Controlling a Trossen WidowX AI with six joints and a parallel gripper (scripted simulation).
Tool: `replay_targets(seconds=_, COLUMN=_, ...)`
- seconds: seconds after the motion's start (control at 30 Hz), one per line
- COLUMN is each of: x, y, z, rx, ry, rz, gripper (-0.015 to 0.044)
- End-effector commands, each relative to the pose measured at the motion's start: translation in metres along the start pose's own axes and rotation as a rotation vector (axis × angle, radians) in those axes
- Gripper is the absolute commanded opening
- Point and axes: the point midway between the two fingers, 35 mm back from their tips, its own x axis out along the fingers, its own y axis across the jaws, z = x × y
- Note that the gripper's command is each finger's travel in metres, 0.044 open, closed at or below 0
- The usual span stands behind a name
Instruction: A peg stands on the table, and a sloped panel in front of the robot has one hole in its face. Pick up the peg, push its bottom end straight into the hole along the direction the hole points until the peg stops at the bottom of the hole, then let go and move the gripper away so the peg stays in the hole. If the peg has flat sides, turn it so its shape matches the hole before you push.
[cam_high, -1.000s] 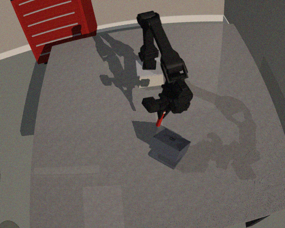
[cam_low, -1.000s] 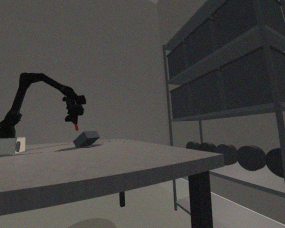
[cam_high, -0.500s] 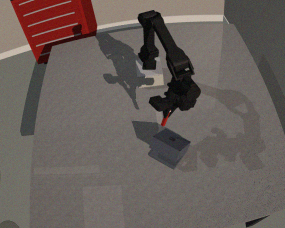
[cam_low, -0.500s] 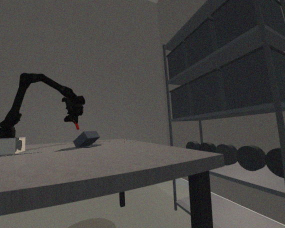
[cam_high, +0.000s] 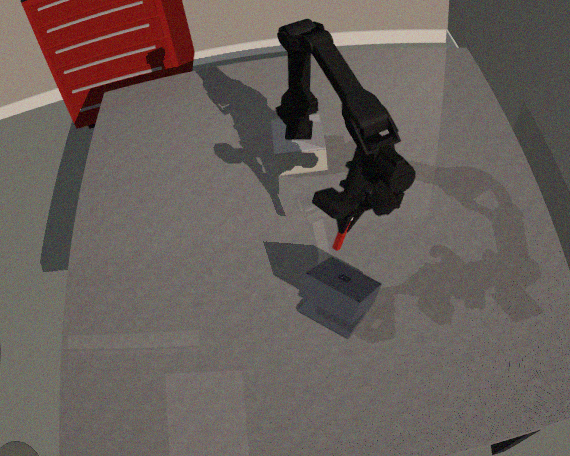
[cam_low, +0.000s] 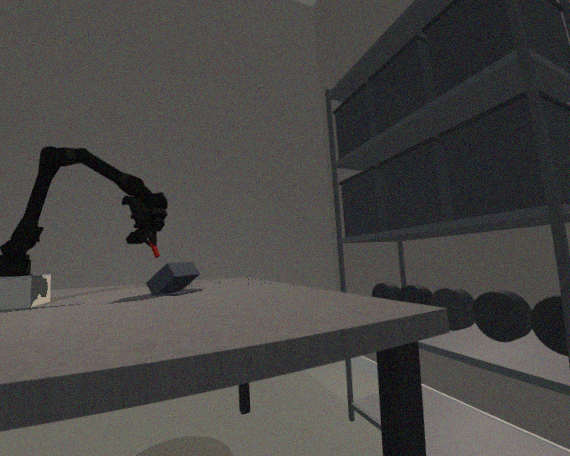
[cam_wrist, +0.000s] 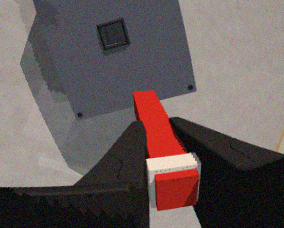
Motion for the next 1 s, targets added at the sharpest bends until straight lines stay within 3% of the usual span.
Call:
replay_targets(seconds=0.0, x=-0.005, y=0.003, z=0.003, rx=-0.031, ry=-0.014, rz=-0.016, gripper=0.0)
replay_targets(seconds=0.53, x=-0.019, y=0.019, z=0.015, rx=-0.134, ry=-0.056, rz=-0.059, gripper=0.0)
replay_targets(seconds=0.97, x=0.001, y=0.021, z=0.022, rx=-0.16, ry=-0.068, rz=-0.07, gripper=0.0)
